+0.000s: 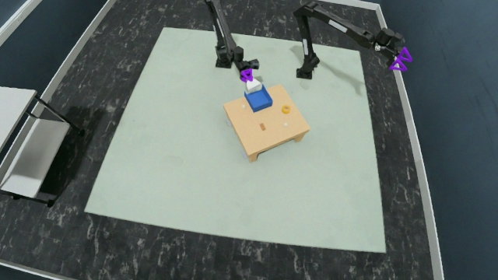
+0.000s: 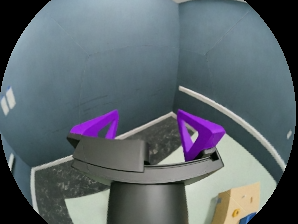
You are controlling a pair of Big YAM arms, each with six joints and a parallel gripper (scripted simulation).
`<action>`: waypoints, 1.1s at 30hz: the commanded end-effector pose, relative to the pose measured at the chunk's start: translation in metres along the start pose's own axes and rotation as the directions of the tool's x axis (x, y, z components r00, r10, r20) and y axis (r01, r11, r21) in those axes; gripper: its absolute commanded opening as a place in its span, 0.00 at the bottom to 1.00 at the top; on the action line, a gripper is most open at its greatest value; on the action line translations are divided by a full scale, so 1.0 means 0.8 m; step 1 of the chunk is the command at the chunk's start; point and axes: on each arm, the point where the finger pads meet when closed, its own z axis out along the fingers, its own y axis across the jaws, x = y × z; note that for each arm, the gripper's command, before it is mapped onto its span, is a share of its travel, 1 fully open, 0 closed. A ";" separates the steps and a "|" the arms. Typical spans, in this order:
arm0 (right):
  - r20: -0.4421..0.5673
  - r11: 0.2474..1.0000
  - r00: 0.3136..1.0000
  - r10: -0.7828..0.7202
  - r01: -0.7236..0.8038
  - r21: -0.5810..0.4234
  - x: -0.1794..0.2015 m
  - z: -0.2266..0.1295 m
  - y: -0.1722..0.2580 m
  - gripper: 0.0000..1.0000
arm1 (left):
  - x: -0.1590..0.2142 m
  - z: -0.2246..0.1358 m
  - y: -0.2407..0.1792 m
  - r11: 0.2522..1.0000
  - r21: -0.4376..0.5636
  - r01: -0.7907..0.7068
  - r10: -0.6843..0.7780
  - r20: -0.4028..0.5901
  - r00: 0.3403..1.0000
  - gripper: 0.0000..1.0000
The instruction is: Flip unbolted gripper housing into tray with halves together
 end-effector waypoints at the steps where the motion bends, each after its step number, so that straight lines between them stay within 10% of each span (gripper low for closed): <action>1: 0.002 0.995 1.000 -0.002 0.002 0.097 -0.001 0.021 -0.072 0.27 | -0.056 0.003 0.008 1.000 -0.015 -0.010 0.011 0.070 0.998 1.00; 33: 0.035 0.924 0.928 0.370 -0.372 0.094 0.000 0.025 -0.084 0.27 | -0.056 0.003 0.008 1.000 -0.015 -0.010 0.011 0.070 0.998 1.00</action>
